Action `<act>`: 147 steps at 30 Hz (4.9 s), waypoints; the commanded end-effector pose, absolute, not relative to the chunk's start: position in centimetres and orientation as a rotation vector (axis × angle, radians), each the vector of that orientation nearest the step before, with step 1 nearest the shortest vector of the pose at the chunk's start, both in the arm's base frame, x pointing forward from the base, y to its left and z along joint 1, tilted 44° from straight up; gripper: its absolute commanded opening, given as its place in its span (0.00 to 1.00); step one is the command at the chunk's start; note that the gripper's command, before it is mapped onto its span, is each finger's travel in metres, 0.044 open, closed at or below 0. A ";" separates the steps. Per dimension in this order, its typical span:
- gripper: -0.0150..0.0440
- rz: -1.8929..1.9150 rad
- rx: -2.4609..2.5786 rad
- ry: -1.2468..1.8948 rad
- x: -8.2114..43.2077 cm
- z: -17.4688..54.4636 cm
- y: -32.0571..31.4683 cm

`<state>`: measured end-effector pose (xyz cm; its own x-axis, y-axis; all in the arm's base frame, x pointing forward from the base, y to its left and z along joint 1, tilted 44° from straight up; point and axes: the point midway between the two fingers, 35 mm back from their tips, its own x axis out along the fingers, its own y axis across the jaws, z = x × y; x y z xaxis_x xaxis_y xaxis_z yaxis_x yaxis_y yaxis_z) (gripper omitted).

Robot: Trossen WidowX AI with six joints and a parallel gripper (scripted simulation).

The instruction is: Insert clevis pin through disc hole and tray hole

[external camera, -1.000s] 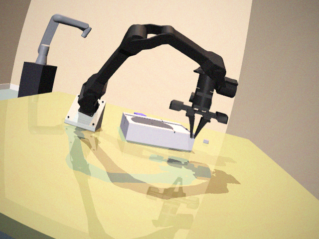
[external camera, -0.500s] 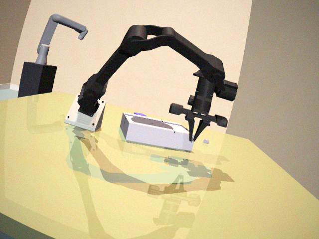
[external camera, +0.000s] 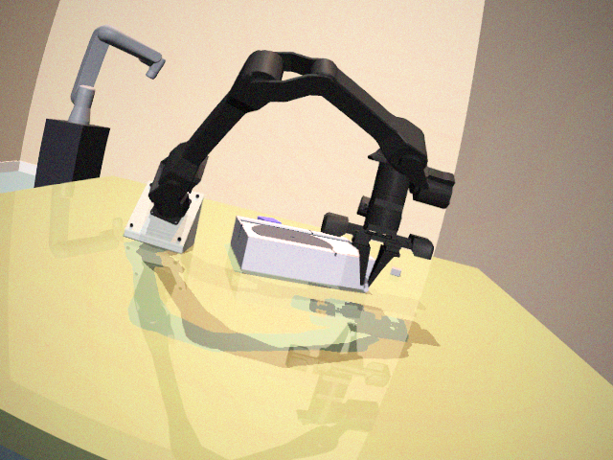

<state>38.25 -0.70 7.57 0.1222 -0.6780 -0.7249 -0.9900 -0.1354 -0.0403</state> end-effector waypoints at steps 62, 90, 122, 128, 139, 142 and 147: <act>0.53 0.439 -2.111 1.825 38.4 4.8 -1.9; 0.28 0.439 -2.111 1.825 38.6 4.2 -2.5; 0.25 0.442 -2.100 1.822 37.8 8.4 1.6; 0.25 0.442 -2.100 1.822 37.7 9.1 2.2; 0.25 0.640 -2.096 1.725 33.7 5.5 7.0; 0.25 0.709 -2.090 1.693 32.0 4.4 8.6; 0.25 0.826 -2.078 1.645 29.0 2.7 10.9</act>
